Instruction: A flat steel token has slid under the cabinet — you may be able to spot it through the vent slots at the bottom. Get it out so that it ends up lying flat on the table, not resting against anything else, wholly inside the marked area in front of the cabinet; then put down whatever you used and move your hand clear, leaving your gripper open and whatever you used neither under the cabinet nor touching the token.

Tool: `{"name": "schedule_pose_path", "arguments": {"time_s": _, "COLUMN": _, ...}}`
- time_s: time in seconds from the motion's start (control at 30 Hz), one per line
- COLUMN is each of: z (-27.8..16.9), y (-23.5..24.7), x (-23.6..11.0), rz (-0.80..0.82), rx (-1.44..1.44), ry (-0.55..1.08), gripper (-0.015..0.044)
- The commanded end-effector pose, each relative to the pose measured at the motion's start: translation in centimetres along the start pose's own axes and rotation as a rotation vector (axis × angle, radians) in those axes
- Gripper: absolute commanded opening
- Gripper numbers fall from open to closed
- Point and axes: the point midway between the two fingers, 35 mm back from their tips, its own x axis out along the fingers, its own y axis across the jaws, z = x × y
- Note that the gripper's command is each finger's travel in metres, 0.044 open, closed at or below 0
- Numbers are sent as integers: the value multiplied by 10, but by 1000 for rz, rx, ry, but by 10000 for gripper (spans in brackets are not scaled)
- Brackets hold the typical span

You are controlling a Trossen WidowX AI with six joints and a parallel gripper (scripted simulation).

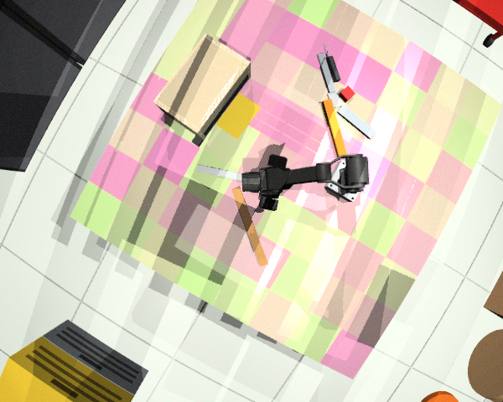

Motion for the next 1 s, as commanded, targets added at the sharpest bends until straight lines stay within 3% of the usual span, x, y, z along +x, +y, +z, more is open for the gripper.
{"name": "schedule_pose_path", "arguments": {"time_s": 0.0, "z": 1, "y": 0, "x": -1, "rz": 0, "rx": 42, "ry": -2, "gripper": 0}}
{"name": "schedule_pose_path", "arguments": {"time_s": 0.97, "z": 1, "y": 0, "x": -1, "rz": 0, "rx": 272, "ry": -2, "gripper": 0}}
